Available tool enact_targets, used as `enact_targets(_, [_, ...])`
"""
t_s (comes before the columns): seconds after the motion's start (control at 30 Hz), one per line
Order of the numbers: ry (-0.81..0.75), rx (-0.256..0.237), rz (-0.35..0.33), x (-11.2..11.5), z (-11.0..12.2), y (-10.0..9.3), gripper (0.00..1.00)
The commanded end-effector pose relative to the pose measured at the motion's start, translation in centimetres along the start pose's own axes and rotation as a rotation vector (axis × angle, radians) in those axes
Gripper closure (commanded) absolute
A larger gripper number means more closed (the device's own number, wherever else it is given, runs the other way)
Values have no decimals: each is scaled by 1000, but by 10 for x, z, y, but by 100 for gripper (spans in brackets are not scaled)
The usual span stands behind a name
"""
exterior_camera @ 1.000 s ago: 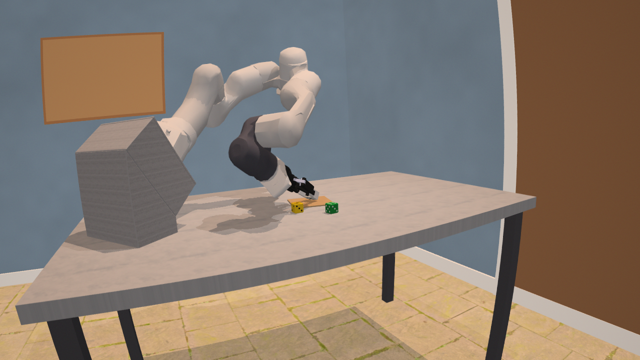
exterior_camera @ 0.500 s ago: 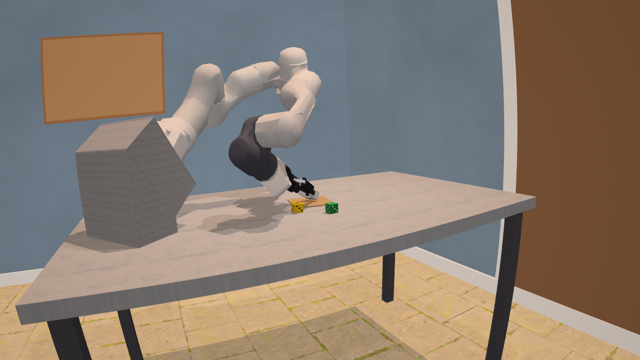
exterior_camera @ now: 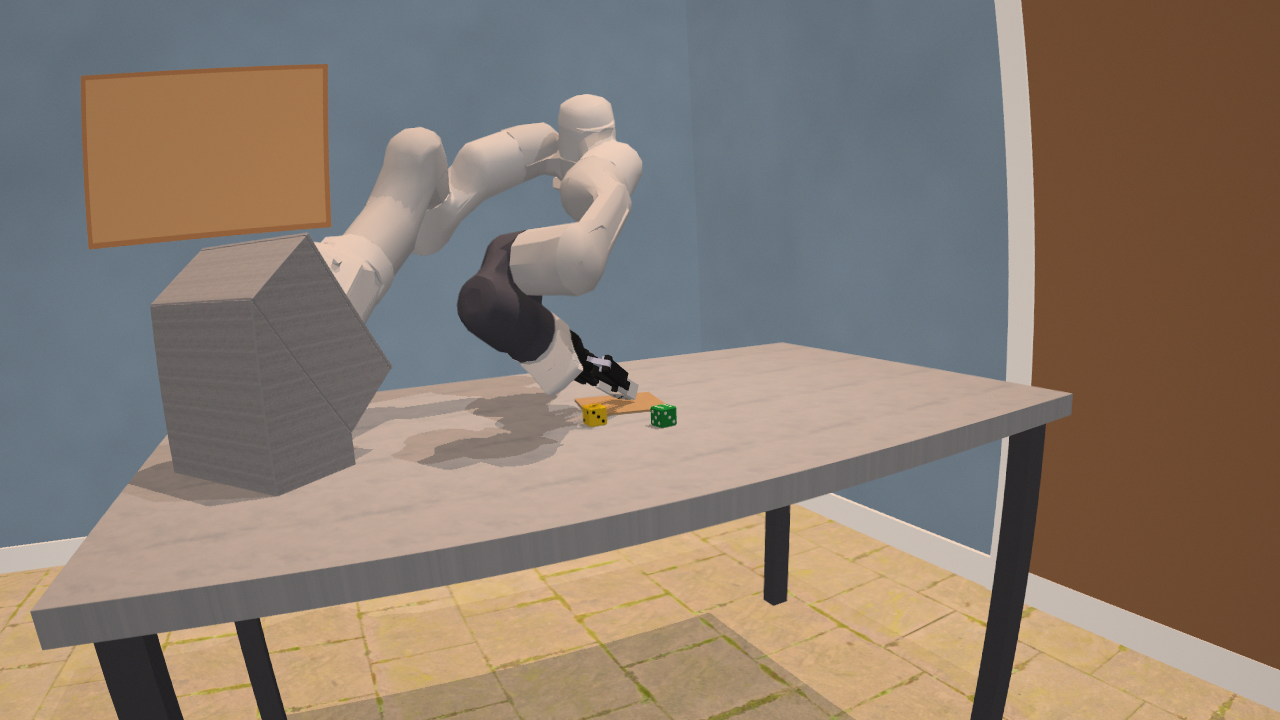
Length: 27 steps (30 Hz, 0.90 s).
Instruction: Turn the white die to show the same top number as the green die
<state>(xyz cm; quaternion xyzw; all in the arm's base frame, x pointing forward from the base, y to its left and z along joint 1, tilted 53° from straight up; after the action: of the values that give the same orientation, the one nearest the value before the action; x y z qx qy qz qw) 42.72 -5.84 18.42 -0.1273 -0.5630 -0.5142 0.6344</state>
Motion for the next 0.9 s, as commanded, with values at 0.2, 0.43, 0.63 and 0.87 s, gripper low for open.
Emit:
enact_targets(0.2, [-5, 2, 1, -1, 0, 1, 79])
enact_targets(0.43, [-5, 2, 1, -1, 0, 1, 74])
enact_targets(0.63, [-5, 2, 1, -1, 0, 1, 72])
enact_targets(0.87, [-5, 2, 1, -1, 0, 1, 72])
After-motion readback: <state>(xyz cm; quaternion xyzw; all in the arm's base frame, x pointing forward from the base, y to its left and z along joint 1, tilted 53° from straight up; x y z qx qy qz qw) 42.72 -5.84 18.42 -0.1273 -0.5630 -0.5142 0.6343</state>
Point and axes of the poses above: the point where the finger pads meet when closed, its own y axis out along the fingers, its own z axis across the jaws, x = y × z, the point moved 6 cm from there along -y, back along the fingers, and after that the axes turned 13 degrees about y, right-handed, at the moved point
